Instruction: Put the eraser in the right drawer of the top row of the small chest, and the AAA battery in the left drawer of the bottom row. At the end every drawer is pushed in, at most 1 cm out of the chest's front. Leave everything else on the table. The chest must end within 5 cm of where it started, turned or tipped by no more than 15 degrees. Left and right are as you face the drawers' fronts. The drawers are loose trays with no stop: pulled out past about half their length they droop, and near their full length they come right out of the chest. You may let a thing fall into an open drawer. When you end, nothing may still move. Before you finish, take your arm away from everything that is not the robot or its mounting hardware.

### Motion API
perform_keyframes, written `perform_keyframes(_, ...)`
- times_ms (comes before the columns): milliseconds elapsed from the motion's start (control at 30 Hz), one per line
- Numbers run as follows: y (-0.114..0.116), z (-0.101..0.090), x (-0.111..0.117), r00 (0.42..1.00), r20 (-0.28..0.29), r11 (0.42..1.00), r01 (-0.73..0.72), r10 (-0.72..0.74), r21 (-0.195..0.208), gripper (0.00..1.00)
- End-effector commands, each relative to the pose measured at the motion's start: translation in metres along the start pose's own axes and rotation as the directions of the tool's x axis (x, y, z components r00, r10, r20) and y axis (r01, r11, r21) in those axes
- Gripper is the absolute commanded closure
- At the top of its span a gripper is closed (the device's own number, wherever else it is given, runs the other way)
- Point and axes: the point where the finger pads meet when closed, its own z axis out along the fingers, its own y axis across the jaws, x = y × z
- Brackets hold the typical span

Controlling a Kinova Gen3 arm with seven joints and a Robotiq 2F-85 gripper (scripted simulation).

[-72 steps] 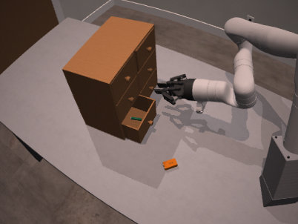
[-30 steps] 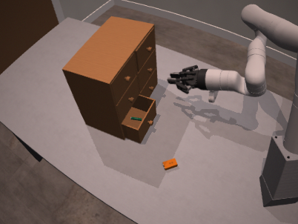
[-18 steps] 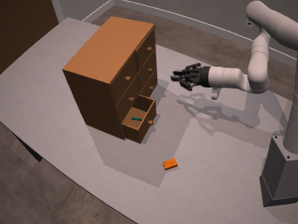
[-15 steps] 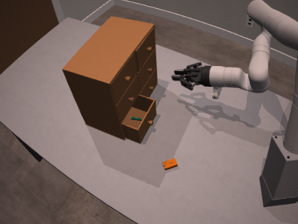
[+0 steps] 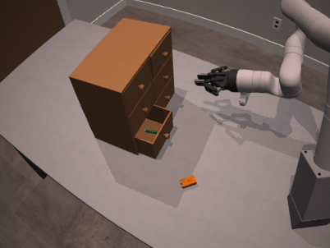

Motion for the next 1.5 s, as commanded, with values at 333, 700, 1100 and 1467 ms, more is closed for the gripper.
perform_keyframes(333,-0.021,-0.007,0.002,1.000,0.000,1.000,0.006,-0.006,0.005,0.76)
perform_keyframes(700,-0.034,-0.012,0.002,1.000,0.004,1.000,0.013,-0.013,0.005,0.76)
perform_keyframes(1100,-0.046,-0.017,0.003,1.000,0.003,1.000,0.016,-0.016,0.005,0.76)
perform_keyframes(1467,-0.058,-0.022,0.005,1.000,0.000,1.000,0.021,-0.021,0.007,0.76)
